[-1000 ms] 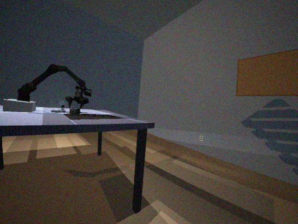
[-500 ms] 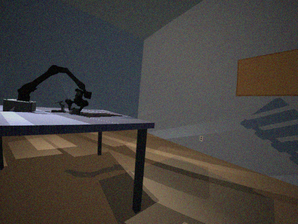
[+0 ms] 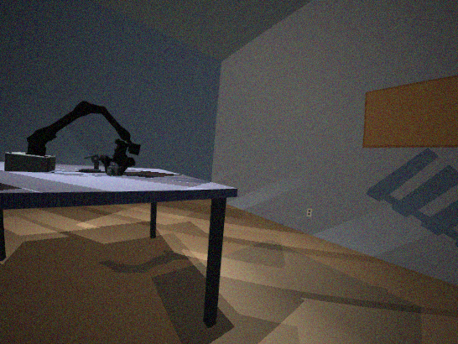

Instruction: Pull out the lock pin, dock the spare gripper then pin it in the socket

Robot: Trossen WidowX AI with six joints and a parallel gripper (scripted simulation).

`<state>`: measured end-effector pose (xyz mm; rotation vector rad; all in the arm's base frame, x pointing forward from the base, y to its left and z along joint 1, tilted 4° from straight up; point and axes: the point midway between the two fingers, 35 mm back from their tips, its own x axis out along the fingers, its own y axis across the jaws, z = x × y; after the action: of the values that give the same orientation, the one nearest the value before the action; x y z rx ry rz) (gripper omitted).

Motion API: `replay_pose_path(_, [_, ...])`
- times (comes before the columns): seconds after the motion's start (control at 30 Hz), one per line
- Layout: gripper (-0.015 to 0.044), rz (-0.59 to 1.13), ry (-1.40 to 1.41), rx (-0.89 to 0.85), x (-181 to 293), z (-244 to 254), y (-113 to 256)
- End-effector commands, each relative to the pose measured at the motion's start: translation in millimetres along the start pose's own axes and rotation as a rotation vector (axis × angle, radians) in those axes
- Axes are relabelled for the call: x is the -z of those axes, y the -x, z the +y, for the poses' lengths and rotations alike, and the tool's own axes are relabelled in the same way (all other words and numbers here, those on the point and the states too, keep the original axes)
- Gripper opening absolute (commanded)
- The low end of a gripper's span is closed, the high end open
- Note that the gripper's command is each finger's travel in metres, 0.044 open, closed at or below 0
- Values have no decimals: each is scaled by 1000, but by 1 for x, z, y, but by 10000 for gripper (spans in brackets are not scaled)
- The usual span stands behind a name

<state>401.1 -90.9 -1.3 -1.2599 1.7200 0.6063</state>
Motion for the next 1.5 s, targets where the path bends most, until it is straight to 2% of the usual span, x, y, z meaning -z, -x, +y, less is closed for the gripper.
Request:
replay_pose_path(0.0, [335, 5, 4, 1, 0, 0, -1])
replay_pose_path(0.1, [256, 5, 4, 1, 0, 0, -1])
replay_pose_path(0.3, [216, 5, 4, 1, 0, 0, -1])
replay_pose_path(0.57, [6, 4, 4, 1, 13, -4, 24])
replay_pose_path(1.03, [0, 4, 4, 1, 59, -1, 102])
replay_pose_path(1.47, [0, 8, -19, -2, 54, 1, 98])
